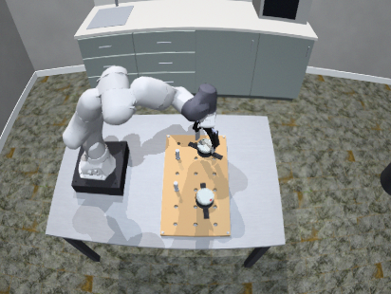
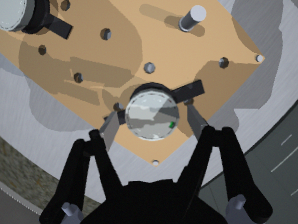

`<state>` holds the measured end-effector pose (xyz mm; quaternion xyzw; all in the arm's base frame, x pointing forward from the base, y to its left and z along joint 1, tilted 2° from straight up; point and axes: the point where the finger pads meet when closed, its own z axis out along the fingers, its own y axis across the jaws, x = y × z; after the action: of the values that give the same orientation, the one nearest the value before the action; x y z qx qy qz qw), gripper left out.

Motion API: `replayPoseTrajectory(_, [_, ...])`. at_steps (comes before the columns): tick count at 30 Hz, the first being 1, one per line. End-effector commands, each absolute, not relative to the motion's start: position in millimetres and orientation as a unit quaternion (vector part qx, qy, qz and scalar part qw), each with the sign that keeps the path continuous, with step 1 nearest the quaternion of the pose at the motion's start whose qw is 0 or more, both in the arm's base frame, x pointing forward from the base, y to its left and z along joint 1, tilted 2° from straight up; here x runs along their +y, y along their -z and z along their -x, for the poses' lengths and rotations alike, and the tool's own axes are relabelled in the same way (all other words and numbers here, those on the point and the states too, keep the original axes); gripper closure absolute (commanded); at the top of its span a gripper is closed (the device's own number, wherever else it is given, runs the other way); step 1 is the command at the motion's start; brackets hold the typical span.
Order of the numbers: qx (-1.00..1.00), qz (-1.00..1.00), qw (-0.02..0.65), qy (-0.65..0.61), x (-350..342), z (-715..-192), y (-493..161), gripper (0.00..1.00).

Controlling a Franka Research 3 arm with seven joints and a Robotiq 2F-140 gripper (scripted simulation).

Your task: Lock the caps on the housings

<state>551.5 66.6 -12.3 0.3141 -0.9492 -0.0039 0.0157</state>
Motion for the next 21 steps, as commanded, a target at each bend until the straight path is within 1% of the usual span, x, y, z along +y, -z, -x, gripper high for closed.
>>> replayPoseTrajectory(1, [-0.95, -0.312, 0.015, 0.005, 66.7, -551.3, 9.2, 0.22])
replayPoseTrajectory(21, [-0.95, -0.312, 0.015, 0.005, 66.7, -552.3, -20.5, 0.22])
